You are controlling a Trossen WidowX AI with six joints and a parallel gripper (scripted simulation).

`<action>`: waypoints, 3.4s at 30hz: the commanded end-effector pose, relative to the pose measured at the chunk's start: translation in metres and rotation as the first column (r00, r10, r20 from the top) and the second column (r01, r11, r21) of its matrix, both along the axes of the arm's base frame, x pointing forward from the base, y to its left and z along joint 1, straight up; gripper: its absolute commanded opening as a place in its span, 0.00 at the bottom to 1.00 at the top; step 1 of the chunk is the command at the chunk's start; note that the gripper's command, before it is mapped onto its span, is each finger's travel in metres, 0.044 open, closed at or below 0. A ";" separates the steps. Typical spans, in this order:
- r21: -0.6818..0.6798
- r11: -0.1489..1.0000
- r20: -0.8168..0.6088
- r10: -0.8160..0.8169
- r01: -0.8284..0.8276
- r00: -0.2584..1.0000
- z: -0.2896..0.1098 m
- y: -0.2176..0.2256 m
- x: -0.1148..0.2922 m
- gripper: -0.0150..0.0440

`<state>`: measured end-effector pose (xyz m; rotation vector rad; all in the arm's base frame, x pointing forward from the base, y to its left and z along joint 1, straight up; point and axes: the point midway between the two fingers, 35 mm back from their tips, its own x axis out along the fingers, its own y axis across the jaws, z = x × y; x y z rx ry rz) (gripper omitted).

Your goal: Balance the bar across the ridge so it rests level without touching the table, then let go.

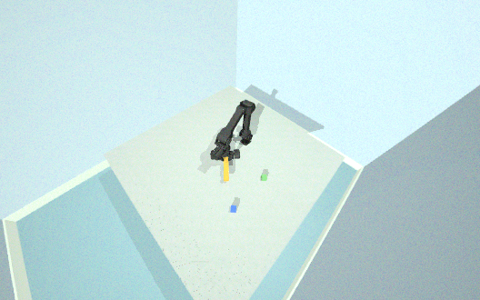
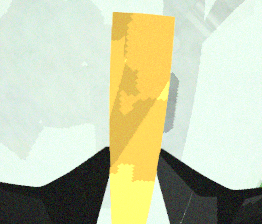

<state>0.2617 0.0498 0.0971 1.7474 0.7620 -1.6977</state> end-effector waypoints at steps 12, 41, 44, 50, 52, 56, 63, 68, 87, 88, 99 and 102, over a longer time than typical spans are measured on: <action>0.001 1.000 0.001 -0.006 0.006 1.000 -0.002 0.000 0.001 0.25; 0.001 1.000 0.001 -0.006 0.006 1.000 -0.004 0.000 0.001 0.25; 0.001 1.000 0.001 -0.006 0.006 1.000 -0.004 0.000 0.001 0.25; 0.001 1.000 0.001 -0.006 0.006 1.000 -0.005 0.000 0.001 0.25; 0.001 1.000 0.001 -0.006 0.006 1.000 -0.005 0.000 0.001 0.25; 0.001 1.000 0.001 -0.006 0.006 1.000 -0.005 0.000 0.001 0.25; 0.001 1.000 0.001 -0.006 0.006 1.000 -0.006 0.000 0.001 0.25; 0.001 1.000 0.001 -0.006 0.006 1.000 -0.006 0.000 0.000 0.25; 0.001 1.000 0.001 -0.006 0.006 1.000 -0.008 0.000 0.000 0.25; 0.001 1.000 0.001 -0.006 0.006 1.000 -0.008 0.000 0.000 0.25; 0.001 1.000 0.001 -0.006 0.006 1.000 -0.009 0.000 0.000 0.25; 0.001 1.000 0.001 -0.006 0.006 1.000 -0.009 0.000 0.000 0.25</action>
